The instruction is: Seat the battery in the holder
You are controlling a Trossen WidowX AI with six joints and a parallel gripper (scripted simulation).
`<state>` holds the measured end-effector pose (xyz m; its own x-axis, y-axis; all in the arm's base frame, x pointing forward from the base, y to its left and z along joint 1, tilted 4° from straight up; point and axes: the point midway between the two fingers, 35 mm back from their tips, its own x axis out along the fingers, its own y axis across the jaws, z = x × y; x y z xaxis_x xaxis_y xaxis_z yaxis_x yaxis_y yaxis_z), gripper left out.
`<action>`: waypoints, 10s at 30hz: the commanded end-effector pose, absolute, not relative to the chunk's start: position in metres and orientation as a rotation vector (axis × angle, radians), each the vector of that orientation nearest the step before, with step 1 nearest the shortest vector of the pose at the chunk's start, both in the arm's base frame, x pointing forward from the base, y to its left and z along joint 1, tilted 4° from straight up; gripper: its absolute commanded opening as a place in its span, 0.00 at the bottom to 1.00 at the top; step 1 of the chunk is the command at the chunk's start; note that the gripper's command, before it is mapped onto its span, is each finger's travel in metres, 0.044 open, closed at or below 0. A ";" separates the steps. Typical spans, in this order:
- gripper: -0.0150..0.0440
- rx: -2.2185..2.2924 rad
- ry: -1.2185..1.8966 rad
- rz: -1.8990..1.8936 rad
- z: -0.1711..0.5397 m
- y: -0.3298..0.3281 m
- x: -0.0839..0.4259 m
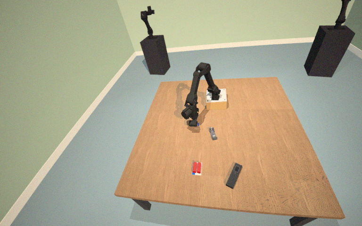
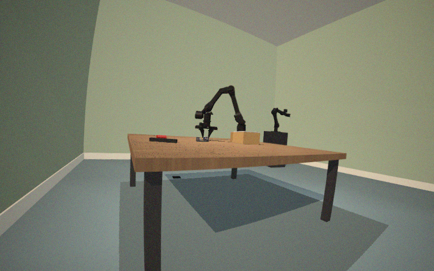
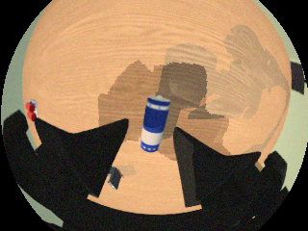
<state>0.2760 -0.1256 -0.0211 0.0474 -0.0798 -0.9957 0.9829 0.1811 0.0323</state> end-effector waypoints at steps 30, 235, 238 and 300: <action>0.40 1.034 1.208 -1.085 0.006 -0.122 0.273; 0.40 1.434 0.277 -2.322 -0.030 0.052 0.367; 0.40 1.449 0.282 -2.314 -0.030 0.051 0.367; 0.40 1.747 0.378 -2.132 -0.038 0.047 0.361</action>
